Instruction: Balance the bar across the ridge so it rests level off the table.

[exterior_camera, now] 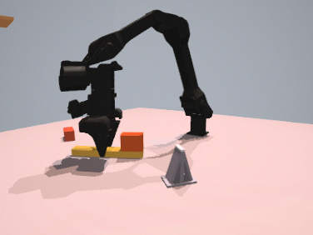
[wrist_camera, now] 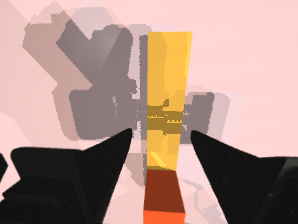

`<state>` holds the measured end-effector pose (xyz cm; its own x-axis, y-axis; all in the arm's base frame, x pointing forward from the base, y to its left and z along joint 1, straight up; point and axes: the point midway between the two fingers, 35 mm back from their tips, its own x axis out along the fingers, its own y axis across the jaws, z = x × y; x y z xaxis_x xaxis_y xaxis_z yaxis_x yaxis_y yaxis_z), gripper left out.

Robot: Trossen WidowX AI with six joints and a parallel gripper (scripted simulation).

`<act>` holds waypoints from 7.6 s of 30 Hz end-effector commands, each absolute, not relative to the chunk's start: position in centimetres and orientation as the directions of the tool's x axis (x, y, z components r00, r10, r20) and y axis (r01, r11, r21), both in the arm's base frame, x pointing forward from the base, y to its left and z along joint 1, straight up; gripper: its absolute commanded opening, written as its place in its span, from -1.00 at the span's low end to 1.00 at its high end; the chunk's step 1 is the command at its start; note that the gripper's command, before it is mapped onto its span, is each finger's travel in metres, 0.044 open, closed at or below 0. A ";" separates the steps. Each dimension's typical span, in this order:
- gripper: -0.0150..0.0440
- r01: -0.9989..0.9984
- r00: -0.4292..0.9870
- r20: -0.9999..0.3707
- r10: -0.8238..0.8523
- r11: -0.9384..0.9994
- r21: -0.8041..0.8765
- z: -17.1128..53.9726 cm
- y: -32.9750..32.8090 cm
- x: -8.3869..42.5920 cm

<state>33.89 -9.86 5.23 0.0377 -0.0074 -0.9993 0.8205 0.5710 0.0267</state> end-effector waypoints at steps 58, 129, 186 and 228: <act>-0.09 0.821 0.038 -0.999 -0.007 0.571 0.027 5.2 -9.9 33.9; -0.49 0.755 0.033 -0.999 -0.002 0.655 0.023 16.9 -2.5 35.8; -0.49 0.636 0.034 -0.999 0.009 0.771 0.028 13.8 10.0 36.9; -0.49 0.636 0.034 -0.999 0.009 0.771 0.028 12.9 10.0 36.9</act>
<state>36.99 10.05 13.09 0.0372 0.0112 -0.9992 0.6337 0.7729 0.0323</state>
